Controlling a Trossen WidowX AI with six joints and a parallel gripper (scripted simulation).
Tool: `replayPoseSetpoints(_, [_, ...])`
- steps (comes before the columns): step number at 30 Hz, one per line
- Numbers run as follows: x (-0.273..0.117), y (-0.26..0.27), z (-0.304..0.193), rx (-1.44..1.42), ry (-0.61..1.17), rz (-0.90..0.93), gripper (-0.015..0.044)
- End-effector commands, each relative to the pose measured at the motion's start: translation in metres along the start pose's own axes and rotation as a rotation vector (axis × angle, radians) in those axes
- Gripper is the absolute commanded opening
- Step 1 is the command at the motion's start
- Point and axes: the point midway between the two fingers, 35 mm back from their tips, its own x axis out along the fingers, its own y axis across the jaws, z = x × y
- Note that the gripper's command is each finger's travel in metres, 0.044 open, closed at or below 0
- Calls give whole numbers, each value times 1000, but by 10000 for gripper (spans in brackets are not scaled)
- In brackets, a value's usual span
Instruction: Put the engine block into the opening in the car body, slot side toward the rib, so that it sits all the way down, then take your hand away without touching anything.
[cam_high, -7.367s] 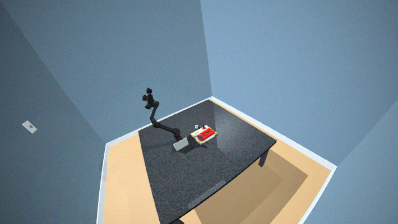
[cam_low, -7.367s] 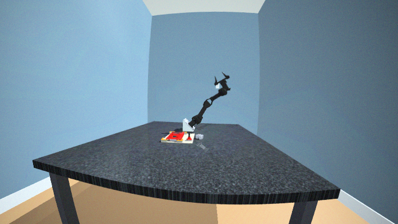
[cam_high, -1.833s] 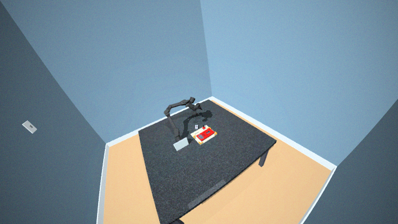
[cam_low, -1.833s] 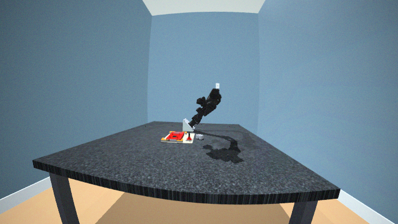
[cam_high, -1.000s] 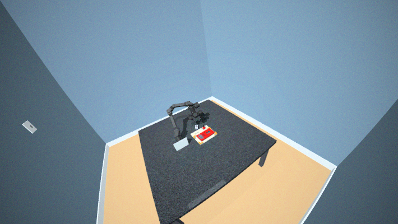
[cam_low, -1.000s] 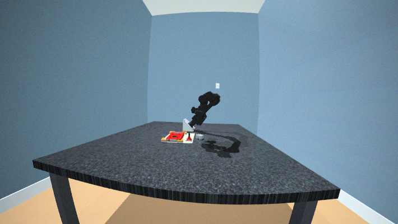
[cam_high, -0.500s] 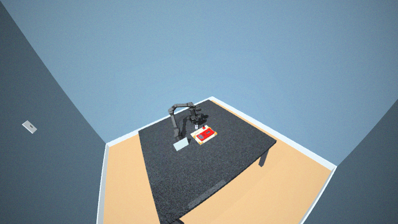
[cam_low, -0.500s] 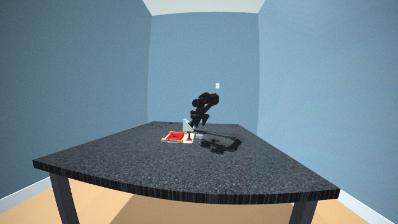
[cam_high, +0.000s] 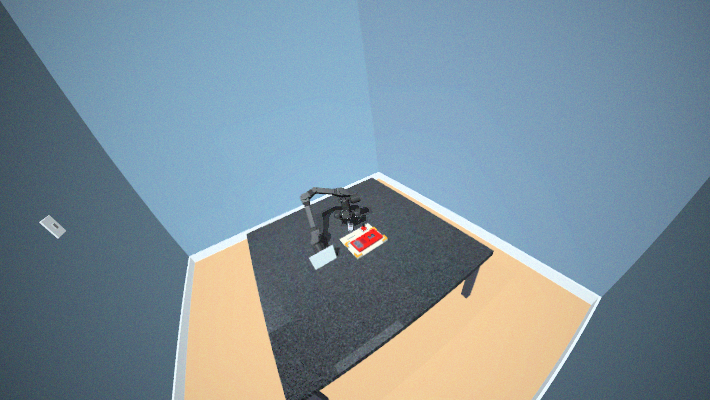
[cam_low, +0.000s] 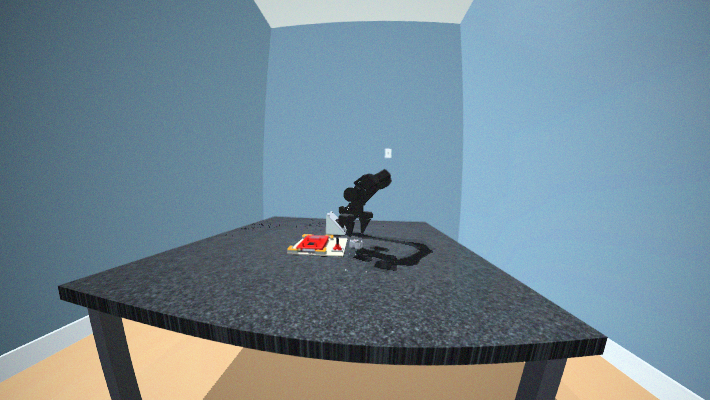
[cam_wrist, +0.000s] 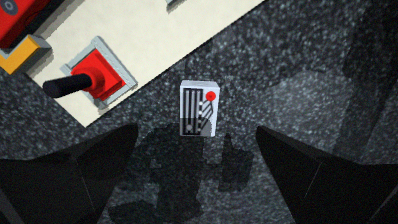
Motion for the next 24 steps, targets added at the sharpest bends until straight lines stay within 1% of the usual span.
replayPoseSetpoints(1, [12, -2, 0, 4, 0, -9, 440])
replayPoseSetpoints(22, [39, -1, 0, 3, 1, -9, 440])
replayPoseSetpoints(24, [39, -1, 0, 3, 1, -9, 387])
